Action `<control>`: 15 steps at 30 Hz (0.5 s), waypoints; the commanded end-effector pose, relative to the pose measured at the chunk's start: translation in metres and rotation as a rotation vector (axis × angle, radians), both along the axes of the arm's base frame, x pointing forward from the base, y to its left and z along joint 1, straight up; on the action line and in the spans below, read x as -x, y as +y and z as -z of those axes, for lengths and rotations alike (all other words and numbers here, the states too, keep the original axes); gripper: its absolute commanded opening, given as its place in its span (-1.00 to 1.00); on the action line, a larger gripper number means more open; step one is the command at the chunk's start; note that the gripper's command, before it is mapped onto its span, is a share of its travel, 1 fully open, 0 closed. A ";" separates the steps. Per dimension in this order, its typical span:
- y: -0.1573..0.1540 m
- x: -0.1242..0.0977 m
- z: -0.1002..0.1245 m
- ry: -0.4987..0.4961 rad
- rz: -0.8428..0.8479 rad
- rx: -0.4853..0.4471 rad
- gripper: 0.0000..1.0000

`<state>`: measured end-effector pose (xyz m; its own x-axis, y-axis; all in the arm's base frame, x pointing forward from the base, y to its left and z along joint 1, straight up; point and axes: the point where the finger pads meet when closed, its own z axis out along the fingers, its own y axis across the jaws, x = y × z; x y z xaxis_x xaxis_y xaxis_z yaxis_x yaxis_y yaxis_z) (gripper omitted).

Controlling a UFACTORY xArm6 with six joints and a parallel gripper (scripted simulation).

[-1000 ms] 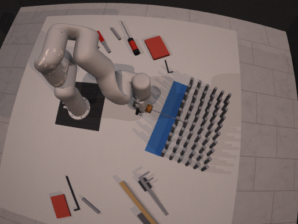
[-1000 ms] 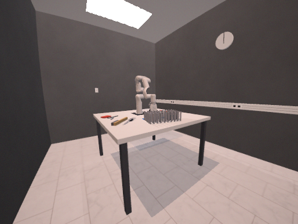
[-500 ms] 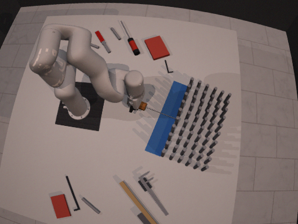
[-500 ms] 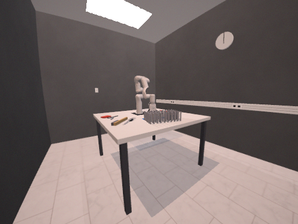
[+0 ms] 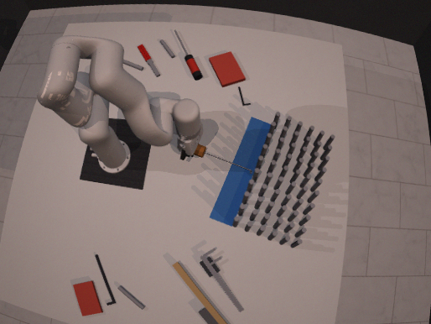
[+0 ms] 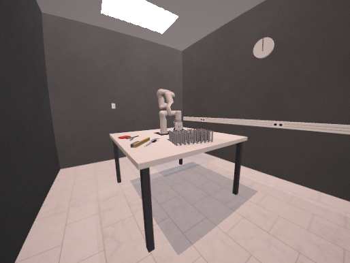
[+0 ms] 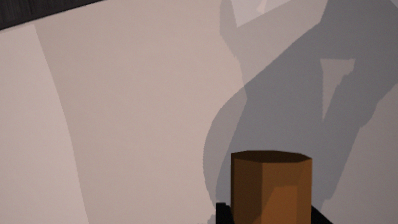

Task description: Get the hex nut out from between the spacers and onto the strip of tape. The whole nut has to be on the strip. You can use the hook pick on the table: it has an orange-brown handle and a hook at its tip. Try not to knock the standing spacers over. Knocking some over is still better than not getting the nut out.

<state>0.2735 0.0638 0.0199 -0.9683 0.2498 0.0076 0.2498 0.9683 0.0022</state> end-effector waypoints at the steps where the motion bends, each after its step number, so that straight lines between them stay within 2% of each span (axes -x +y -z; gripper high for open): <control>1: 0.001 0.003 -0.001 -0.003 0.000 -0.001 -1.00; 15: 0.003 0.010 -0.001 -0.003 0.000 -0.001 -1.00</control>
<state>0.2630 0.0667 0.0201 -0.9683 0.2498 0.0074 0.2499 0.9683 0.0021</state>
